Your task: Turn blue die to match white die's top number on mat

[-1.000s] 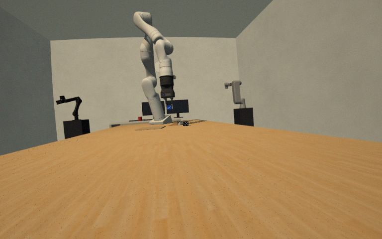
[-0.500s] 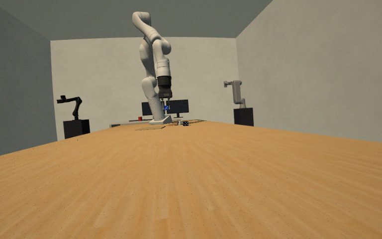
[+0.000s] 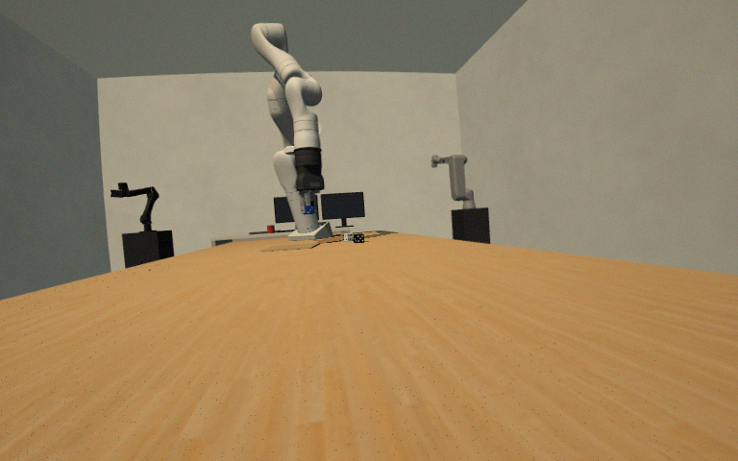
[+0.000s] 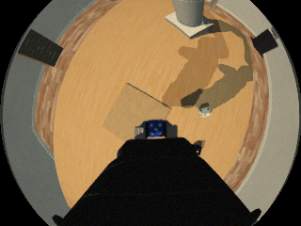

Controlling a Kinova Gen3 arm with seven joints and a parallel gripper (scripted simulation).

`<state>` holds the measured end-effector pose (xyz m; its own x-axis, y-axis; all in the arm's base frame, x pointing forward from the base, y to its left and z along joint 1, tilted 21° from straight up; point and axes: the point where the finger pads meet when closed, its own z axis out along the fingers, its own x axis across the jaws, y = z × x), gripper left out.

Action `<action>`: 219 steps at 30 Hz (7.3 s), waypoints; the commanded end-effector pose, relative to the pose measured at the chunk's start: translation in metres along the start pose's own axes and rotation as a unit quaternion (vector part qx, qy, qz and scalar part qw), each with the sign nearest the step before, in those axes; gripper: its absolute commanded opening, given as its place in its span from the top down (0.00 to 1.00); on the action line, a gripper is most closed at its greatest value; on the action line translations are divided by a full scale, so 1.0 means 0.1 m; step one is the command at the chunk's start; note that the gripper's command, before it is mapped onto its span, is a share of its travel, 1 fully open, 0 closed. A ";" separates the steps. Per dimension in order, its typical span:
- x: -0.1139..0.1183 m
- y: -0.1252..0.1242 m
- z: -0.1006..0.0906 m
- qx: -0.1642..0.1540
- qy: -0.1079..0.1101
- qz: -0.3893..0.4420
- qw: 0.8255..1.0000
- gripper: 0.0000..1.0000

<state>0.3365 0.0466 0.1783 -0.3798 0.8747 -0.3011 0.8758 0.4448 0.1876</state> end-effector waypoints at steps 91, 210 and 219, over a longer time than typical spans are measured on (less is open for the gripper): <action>-0.56 -0.11 0.05 -0.497 0.126 -0.225 0.829 0.51; -0.53 -0.10 0.88 -0.502 0.130 -0.223 0.825 0.51; -0.53 -0.10 0.88 -0.502 0.130 -0.223 0.825 0.51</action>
<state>0.3715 -0.0197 0.1107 -0.7667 0.5366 -0.3525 0.0003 0.5494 0.8356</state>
